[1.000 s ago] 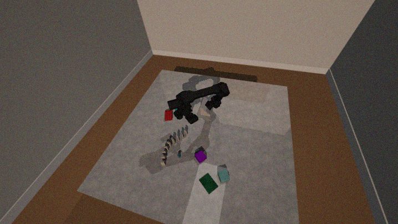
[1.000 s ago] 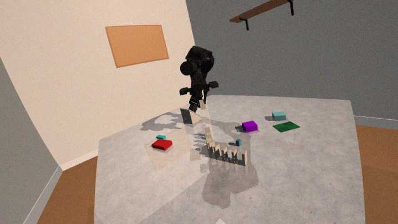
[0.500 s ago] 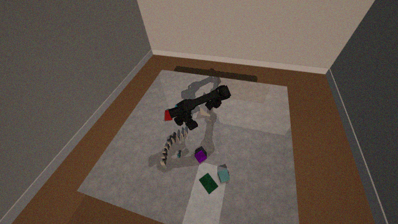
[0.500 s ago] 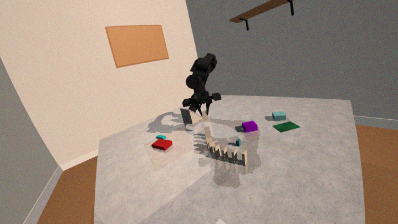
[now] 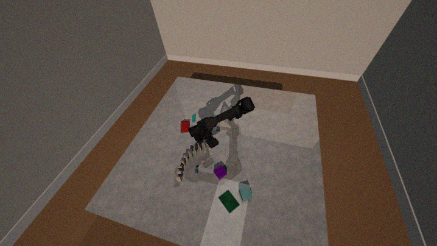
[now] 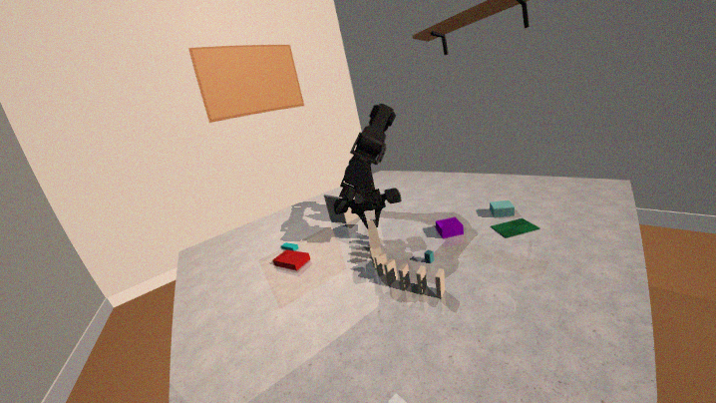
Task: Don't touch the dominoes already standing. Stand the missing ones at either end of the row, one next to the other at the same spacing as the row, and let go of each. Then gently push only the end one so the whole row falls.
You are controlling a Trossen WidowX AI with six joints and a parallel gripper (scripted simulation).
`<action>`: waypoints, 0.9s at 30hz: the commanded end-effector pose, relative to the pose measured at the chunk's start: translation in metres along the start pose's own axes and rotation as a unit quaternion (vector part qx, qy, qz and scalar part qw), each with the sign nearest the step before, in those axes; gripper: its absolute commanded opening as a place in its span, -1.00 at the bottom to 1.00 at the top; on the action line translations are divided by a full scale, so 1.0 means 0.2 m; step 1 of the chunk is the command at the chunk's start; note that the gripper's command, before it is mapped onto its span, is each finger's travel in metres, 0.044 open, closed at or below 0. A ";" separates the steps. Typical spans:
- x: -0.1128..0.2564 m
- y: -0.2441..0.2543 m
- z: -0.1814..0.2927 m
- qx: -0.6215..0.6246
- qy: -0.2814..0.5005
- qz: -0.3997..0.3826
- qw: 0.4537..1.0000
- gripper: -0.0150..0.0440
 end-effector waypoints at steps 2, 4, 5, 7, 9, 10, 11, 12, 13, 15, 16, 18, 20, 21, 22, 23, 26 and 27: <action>-0.04 0.00 0.01 -0.001 0.000 -0.002 1.000 -0.13; -0.04 0.00 0.01 -0.001 0.000 -0.002 1.000 -0.13; -0.04 0.00 0.01 -0.001 0.000 -0.002 1.000 -0.13; -0.04 0.00 0.01 -0.001 0.000 -0.002 1.000 -0.13; -0.04 0.00 0.01 -0.001 0.000 -0.002 1.000 -0.13; -0.04 0.00 0.01 -0.001 0.000 -0.002 1.000 -0.13; -0.04 0.00 0.01 -0.001 0.000 -0.002 1.000 -0.04; -0.04 0.00 0.01 -0.001 0.000 -0.002 1.000 0.05; -0.04 0.00 0.01 -0.001 0.000 -0.002 1.000 0.14; -0.04 0.00 0.01 -0.001 0.000 -0.002 1.000 0.32; -0.04 0.00 0.01 -0.001 0.000 -0.002 1.000 0.41; -0.04 0.00 0.01 -0.001 0.000 -0.002 1.000 0.58; -0.04 0.00 0.01 -0.001 0.000 -0.002 1.000 0.76; -0.04 0.00 0.01 -0.001 0.000 -0.002 1.000 0.85; -0.04 0.00 0.01 -0.001 0.000 -0.002 1.000 0.94; -0.04 0.00 0.01 -0.001 0.000 -0.002 1.000 1.00; -0.03 0.00 0.01 -0.001 0.000 -0.002 1.000 1.00; 0.01 0.00 0.00 -0.001 0.000 -0.002 1.000 1.00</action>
Point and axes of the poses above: the point midway between the two fingers, 35 mm back from their tips, its own x axis back along the fingers, its own y axis across the jaws, z = x × y, the point moved 1 cm from there along x, back along the fingers, and after that the axes turned 1 degree about x, right-handed, at the moved point
